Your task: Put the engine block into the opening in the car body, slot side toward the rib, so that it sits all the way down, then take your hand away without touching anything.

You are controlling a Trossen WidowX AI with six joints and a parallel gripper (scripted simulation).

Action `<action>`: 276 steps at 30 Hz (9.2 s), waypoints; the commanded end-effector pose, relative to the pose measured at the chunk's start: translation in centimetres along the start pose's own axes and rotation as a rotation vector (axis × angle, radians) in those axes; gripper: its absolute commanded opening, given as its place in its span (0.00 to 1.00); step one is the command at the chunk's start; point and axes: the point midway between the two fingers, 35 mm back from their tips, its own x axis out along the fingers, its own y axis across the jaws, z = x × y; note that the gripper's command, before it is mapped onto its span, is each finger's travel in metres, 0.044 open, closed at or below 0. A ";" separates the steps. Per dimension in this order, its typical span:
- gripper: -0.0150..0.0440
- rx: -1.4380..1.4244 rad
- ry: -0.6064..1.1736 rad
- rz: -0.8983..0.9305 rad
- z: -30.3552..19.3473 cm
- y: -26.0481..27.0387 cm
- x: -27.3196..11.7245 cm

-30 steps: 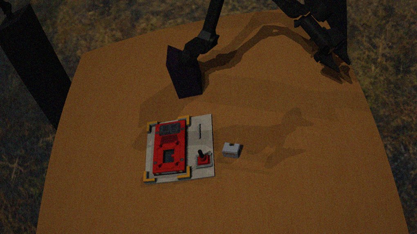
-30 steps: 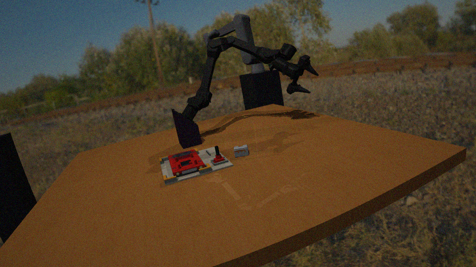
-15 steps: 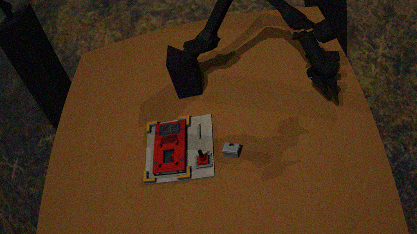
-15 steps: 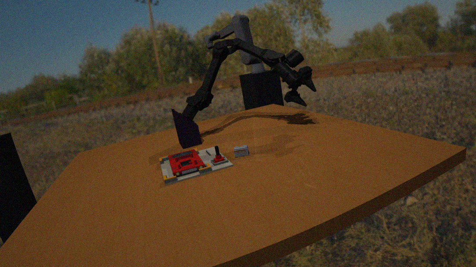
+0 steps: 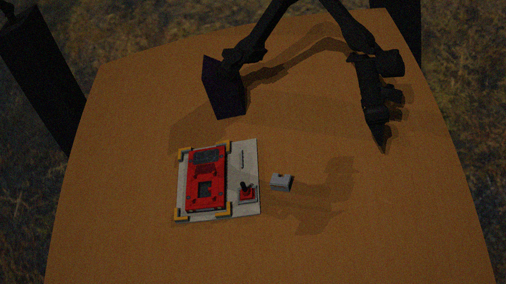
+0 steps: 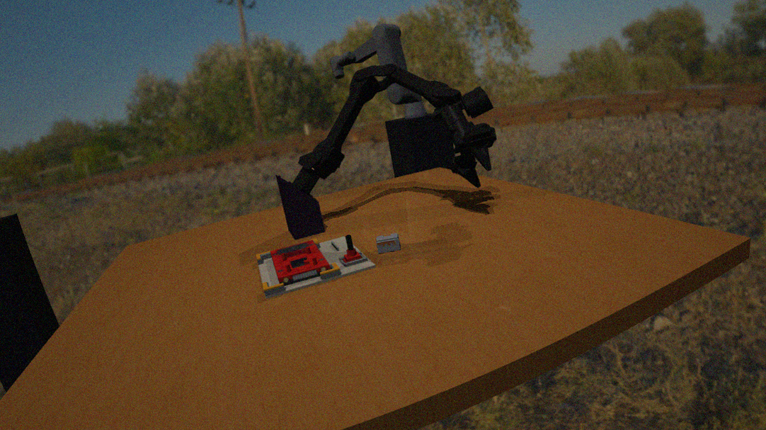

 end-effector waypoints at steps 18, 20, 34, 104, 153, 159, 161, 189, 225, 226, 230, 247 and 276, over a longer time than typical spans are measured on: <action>1.00 0.500 0.295 0.148 -10.9 -3.3 2.3; 1.00 0.554 0.320 0.160 -11.9 -3.5 2.2; 1.00 0.951 0.471 0.230 -18.2 -5.0 1.6; 1.00 1.741 0.616 0.345 -27.3 -0.1 7.8; 0.25 1.738 0.622 0.335 -26.9 -6.6 0.5; 0.25 1.739 0.621 0.338 -26.8 -7.6 -1.2; 0.25 1.739 0.620 0.339 -26.7 -7.8 -1.7; 0.25 1.738 0.414 0.063 -24.2 -6.2 -0.3; 0.25 1.660 -0.120 -0.528 -23.8 -2.8 1.3; 0.25 1.660 -0.120 -0.528 -23.8 -2.7 1.5; 0.25 1.660 -0.120 -0.527 -23.9 -2.2 2.1; 0.25 1.662 -0.120 -0.526 -24.2 -0.3 4.7; 0.25 1.663 -0.119 -0.526 -24.6 2.1 8.2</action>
